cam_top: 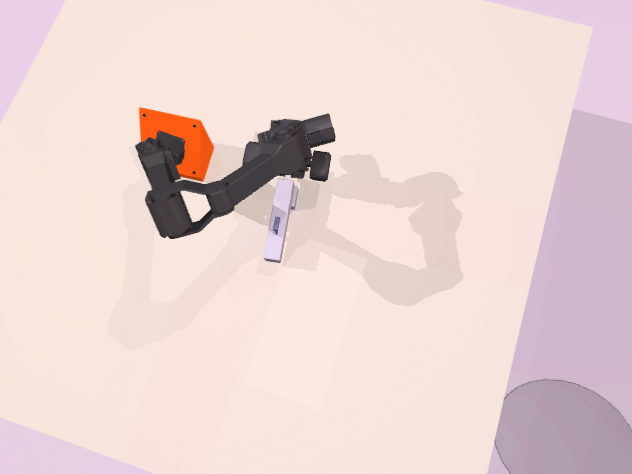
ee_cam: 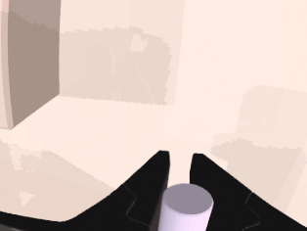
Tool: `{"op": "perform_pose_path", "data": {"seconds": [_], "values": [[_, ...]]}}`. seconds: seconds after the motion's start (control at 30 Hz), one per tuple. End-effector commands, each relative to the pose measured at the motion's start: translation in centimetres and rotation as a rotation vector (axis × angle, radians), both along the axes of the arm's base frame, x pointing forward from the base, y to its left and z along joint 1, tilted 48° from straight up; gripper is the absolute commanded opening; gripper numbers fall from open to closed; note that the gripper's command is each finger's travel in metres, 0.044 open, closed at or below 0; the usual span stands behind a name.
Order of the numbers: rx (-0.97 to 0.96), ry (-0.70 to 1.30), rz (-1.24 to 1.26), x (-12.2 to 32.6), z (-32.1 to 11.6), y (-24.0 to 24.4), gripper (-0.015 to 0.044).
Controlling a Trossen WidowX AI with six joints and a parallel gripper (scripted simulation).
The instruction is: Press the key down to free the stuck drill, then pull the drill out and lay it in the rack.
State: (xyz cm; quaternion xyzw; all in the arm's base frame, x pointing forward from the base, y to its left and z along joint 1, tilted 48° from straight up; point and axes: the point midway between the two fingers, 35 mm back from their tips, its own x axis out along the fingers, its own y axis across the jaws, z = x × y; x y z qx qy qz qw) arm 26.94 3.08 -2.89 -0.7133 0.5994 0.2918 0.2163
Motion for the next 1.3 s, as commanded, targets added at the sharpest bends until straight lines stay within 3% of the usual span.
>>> {"op": "perform_pose_path", "data": {"seconds": [0.0,1.17,1.27], "values": [[-0.001,-0.004,0.001,0.1,0.0,0.0,0.0],[-0.005,-0.002,0.003,-0.7,-3.4,3.2,0.0],[-0.007,-0.005,0.006,-0.6,-2.9,2.8,0.0079]]}}
